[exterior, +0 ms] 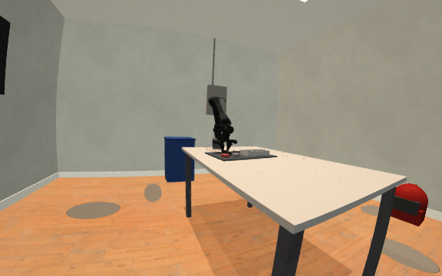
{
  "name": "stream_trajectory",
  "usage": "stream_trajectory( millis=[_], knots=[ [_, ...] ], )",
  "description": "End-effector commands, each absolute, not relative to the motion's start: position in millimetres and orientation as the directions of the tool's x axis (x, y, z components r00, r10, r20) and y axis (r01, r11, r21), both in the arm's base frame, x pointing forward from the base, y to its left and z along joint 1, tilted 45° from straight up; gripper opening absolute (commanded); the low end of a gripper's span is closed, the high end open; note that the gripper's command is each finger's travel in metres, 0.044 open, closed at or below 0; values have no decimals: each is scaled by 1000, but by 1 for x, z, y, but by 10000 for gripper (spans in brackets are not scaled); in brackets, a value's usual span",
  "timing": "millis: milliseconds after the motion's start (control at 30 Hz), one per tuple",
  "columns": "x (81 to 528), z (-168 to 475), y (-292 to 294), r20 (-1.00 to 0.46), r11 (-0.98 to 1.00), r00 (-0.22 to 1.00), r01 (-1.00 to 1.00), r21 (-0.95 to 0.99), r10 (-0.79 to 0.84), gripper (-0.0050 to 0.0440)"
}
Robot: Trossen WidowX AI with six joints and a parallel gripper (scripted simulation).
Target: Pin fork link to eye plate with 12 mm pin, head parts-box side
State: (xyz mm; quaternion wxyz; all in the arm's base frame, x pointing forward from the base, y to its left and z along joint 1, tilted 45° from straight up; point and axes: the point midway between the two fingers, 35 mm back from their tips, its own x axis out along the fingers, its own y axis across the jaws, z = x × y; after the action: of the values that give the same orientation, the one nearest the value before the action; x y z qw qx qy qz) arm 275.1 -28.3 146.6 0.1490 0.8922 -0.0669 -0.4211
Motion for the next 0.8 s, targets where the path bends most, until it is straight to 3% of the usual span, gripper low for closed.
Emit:
stream_trajectory(
  millis=[0,767],
  knots=[
    [288,156,-29,-707,-947,664,-5,322,-244,128],
    [291,159,-29,-707,-947,664,-5,322,-244,128]
  ],
)
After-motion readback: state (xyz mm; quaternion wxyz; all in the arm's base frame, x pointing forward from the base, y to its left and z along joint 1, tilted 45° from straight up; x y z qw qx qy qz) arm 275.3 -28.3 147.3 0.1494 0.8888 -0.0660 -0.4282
